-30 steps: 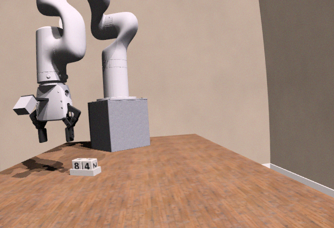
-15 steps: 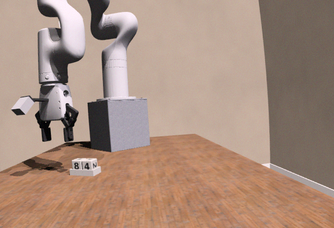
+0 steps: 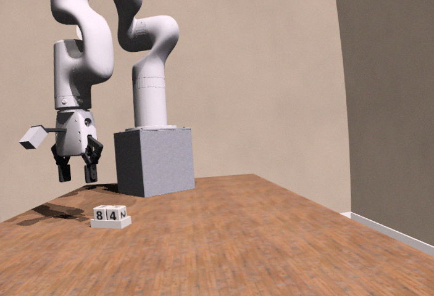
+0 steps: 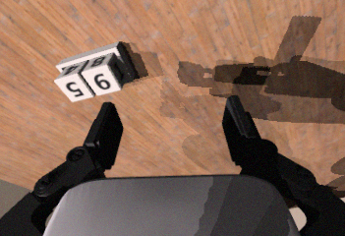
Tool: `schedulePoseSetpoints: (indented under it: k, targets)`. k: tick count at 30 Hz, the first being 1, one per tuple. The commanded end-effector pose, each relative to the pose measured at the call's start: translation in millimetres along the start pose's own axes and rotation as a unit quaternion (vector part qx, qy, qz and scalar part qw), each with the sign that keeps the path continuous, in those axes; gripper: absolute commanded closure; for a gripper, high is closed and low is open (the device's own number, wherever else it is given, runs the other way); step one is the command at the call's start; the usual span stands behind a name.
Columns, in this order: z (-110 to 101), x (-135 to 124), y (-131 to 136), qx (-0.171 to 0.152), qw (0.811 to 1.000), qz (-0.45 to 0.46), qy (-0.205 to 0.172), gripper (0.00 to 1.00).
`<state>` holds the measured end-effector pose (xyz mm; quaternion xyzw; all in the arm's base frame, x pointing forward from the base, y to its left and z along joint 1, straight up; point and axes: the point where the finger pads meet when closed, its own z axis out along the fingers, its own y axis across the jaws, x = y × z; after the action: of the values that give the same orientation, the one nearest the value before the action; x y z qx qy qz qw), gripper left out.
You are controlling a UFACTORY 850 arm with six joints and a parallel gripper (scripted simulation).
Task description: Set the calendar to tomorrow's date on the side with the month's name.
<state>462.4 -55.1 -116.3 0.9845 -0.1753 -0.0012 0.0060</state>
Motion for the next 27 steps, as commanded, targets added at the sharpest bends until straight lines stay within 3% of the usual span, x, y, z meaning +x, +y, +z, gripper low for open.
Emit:
schedulePoseSetpoints:
  k: [1,7,9,17,23,27]
  targets:
    - [0,0,0,0.005,1.0,0.019,0.002,0.0]
    - [0,-3,2,0.005,0.992,0.125,0.001,0.0]
    - [0,-17,11,0.006,0.992,0.13,0.001,0.0]
    - [0,-23,15,0.006,0.99,0.141,0.001,0.0]
    - [0,-27,17,0.006,0.969,0.247,0.0,0.0]
    - [0,-44,29,0.006,0.966,0.258,0.0,0.0]
